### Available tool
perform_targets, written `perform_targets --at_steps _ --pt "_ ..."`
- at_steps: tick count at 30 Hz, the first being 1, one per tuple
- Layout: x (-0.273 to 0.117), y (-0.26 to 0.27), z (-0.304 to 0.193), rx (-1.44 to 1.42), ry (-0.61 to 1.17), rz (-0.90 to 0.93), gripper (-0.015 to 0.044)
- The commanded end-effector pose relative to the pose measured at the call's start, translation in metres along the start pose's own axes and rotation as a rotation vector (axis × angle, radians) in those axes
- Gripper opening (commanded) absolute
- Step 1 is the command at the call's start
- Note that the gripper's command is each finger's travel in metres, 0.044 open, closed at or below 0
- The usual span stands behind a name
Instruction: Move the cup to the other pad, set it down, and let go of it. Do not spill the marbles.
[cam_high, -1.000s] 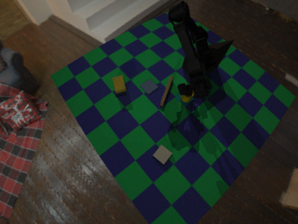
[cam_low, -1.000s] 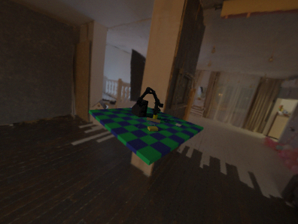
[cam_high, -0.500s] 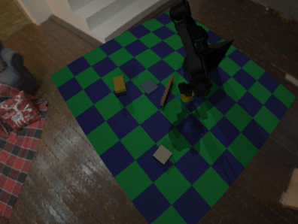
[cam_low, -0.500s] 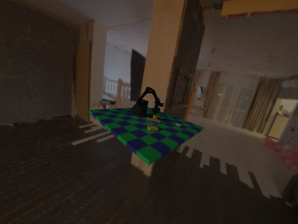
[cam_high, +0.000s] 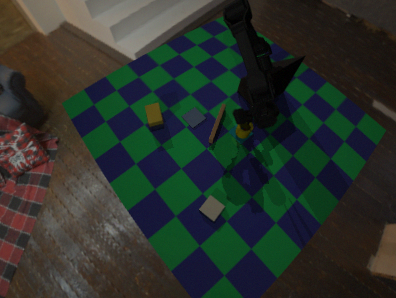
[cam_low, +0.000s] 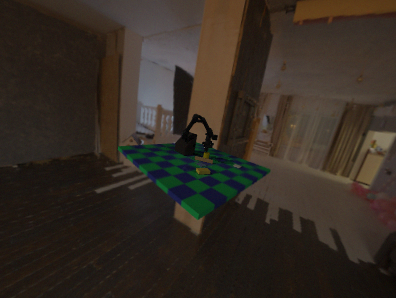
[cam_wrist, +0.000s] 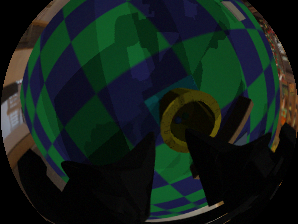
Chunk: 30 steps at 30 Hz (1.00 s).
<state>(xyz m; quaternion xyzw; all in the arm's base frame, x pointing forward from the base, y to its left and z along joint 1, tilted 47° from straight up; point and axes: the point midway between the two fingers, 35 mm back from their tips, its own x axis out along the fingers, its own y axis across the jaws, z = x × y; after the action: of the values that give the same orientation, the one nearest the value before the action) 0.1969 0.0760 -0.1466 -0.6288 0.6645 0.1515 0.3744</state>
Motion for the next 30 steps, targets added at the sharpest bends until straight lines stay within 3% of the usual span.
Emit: perform_targets --at_steps 1,7,18,30 --pt "-0.009 -0.001 0.001 0.008 -0.006 0.002 0.0147" --pt "-0.016 0.0 -0.001 0.006 -0.005 0.002 0.0147" --pt "-0.016 0.0 -0.001 0.0 -0.001 -0.001 0.0435" --pt "-0.076 0.001 -0.003 0.006 -0.006 0.003 0.044"
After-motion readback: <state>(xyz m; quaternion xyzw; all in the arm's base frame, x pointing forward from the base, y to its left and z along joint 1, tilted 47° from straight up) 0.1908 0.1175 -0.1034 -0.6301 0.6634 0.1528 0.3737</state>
